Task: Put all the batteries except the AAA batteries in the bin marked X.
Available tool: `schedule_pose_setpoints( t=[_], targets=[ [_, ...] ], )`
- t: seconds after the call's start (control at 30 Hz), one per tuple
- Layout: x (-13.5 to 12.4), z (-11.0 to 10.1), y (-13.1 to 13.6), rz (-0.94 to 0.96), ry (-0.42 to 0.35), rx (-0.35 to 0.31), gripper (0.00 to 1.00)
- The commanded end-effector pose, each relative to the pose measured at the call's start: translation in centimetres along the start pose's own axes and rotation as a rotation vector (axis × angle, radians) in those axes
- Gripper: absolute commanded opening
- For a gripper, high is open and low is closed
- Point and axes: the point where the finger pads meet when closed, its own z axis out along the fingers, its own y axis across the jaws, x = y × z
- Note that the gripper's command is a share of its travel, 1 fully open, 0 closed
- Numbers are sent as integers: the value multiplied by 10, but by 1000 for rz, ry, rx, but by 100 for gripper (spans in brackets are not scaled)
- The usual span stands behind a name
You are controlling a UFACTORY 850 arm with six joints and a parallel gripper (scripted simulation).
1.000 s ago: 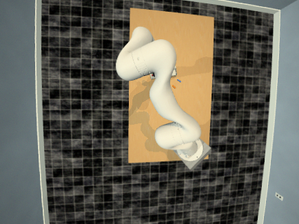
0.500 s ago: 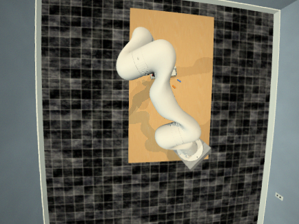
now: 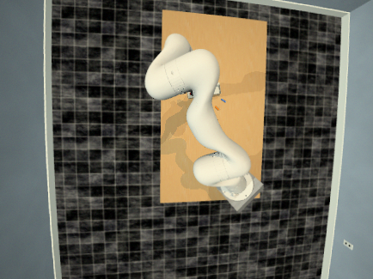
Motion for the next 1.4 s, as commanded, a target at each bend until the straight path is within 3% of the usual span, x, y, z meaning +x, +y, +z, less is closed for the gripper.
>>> schedule_pose_setpoints(
  t=[0.0,0.07,0.23,0.6,0.63,1.37],
  targets=[
    [0,0,1,0,0,-1,33],
    [0,0,1,0,0,-1,33],
    [0,-23,1,0,0,-1,33],
    [0,-23,0,0,0,-1,33],
    [0,-27,0,0,0,-1,100],
    [0,-107,0,0,0,-1,100]
  ],
)
